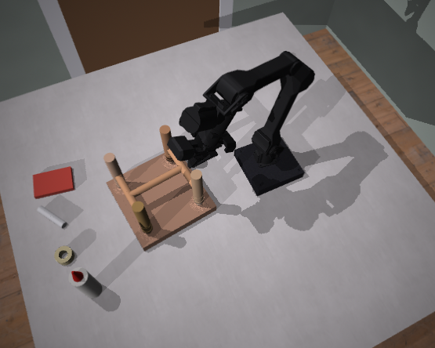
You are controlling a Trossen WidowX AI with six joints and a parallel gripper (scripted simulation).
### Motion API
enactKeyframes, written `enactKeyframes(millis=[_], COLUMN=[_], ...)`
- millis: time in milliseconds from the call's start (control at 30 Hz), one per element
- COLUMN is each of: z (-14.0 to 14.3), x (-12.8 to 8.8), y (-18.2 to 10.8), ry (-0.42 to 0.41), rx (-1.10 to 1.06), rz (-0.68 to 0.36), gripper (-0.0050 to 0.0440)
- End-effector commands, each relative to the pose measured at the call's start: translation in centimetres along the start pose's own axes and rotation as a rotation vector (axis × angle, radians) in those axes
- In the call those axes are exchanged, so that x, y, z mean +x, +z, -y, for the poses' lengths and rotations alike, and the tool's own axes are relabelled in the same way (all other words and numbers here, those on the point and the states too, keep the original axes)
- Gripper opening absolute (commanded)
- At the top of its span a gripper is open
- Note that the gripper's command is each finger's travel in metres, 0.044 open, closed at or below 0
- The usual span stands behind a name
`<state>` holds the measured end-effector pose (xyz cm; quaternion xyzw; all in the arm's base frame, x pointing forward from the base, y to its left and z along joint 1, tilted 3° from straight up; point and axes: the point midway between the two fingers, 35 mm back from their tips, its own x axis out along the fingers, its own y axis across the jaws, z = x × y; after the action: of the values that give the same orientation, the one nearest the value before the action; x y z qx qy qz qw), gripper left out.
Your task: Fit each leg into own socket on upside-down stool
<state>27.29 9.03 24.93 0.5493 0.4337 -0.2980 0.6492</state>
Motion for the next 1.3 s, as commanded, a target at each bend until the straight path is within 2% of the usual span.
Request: enactKeyframes(millis=[0,200,300,667,733,800,1267], z=[-0.06,-0.01,0.1,0.42,0.42,0.5,0.88], x=[-0.05,-0.02,0.07,0.27,0.27,0.31,0.44], y=[0.0,0.0,-0.02,-0.07,-0.07,-0.08,-0.13], ry=[0.001,-0.002,-0.032,-0.104,-0.104,-0.121,-0.178], rx=[0.001,-0.016,-0.209,-0.693,-0.693,-0.833,-1.4], rz=[0.0,0.0,-0.005,-0.044,-0.044,-0.061,-0.168], gripper=[0.0,0.0,0.0,0.0,0.0,0.0,0.0])
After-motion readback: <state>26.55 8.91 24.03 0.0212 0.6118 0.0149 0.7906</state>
